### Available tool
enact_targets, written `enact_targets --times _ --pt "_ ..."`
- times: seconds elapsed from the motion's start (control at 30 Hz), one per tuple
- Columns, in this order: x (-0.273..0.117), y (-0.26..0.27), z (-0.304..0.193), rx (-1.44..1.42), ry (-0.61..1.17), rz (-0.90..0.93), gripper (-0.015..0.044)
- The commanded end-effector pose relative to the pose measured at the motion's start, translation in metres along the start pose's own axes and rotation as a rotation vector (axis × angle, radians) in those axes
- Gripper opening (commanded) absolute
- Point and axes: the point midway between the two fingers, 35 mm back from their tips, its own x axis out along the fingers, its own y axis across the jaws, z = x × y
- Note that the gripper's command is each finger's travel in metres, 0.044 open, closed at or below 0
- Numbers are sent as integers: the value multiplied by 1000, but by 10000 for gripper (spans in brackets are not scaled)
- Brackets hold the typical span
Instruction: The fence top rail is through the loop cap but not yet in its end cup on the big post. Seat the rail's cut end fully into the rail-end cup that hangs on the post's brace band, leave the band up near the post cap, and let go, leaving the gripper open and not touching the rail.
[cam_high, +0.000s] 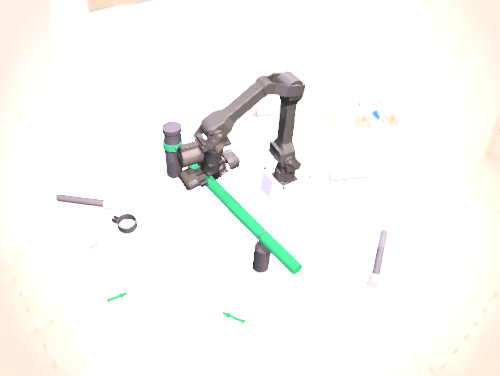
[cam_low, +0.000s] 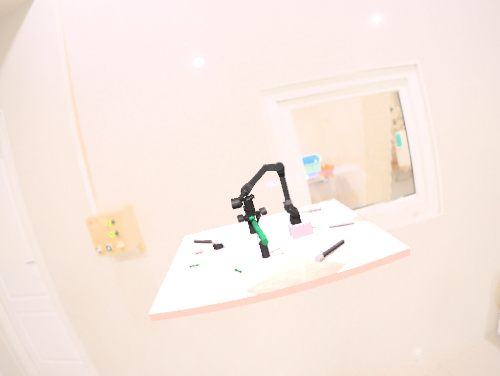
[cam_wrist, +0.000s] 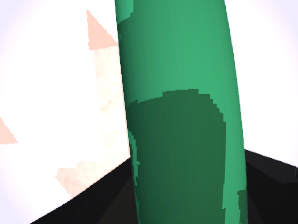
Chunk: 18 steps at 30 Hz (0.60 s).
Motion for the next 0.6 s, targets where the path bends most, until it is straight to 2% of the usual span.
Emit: enact_targets --times 0.0,0.57 --pt "0 0 0 0 0 0 0" --pt "2 2 11 0 -1 0 0"
